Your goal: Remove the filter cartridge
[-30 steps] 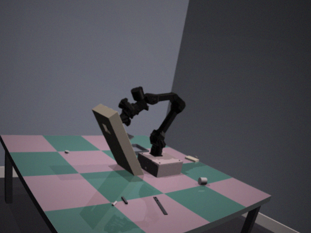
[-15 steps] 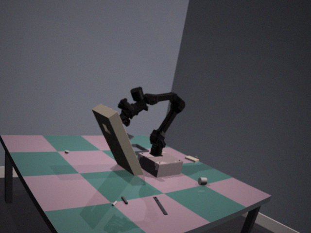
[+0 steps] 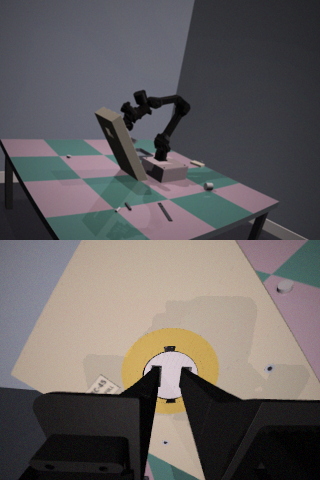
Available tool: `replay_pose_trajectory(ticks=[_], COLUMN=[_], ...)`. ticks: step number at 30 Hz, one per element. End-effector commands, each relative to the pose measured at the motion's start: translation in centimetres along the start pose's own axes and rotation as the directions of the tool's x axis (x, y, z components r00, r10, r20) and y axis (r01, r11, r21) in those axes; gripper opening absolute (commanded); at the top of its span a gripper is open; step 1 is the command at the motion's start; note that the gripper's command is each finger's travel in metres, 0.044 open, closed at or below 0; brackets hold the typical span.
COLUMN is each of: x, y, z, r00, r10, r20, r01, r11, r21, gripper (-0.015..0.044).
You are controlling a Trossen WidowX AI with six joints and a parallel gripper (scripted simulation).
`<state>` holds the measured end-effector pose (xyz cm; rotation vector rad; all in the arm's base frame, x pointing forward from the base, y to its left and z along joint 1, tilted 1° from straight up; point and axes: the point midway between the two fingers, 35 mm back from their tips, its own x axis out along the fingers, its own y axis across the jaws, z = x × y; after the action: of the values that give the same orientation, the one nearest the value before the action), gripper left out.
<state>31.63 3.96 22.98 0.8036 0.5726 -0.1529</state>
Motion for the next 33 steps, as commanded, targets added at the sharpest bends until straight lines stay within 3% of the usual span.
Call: replay_pose_trajectory(ticks=[1, 23, 33], x=[0.4, 0.86, 0.32], y=[-0.05, -0.05, -0.03], z=[-0.11, -0.11, -0.04], r00=[1.0, 1.0, 1.0], r10=[-0.001, 0.0, 0.001], r20=[-0.005, -0.004, -0.001], r01=[0.001, 0.0, -0.001], r11=[1.0, 1.0, 1.0], r21=[-0.002, -0.002, 0.0], gripper=[0.0091, 0.0091, 0.0004])
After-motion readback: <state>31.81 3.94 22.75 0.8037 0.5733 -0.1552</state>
